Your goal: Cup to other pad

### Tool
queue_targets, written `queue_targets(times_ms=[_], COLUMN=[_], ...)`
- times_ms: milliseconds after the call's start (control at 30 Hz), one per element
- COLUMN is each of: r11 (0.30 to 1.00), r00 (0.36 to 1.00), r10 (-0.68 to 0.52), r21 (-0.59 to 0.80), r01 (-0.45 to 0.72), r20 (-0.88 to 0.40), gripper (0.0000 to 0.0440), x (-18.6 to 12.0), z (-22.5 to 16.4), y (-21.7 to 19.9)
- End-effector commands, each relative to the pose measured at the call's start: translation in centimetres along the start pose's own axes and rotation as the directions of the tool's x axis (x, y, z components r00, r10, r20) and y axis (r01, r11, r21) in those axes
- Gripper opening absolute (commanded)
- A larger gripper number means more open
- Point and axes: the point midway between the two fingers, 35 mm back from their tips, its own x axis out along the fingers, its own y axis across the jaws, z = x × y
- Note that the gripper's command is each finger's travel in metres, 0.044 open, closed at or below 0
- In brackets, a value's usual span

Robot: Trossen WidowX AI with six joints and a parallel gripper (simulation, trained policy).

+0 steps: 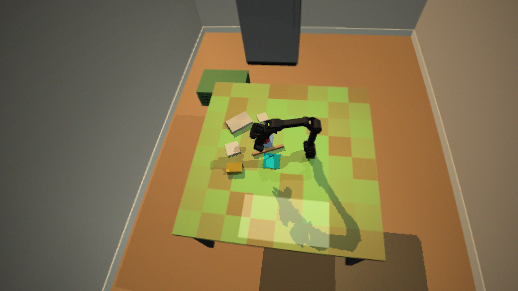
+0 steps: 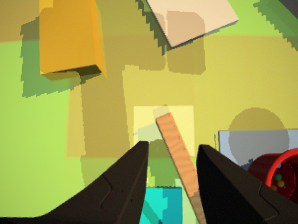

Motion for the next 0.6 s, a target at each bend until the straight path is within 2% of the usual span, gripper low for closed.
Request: queue_targets(times_ms=[0,567], r11=[1.000,0.994], r00=[0.998,0.952], r10=[-0.019,-0.085], r21=[-0.013,-0.091], r01=[0.018,0.061], r20=[-0.055,-0.295], gripper=[0.0115,0.0118], x=[0.3,1.9], z=[-0.2,-1.8], y=[-0.3,-2.6])
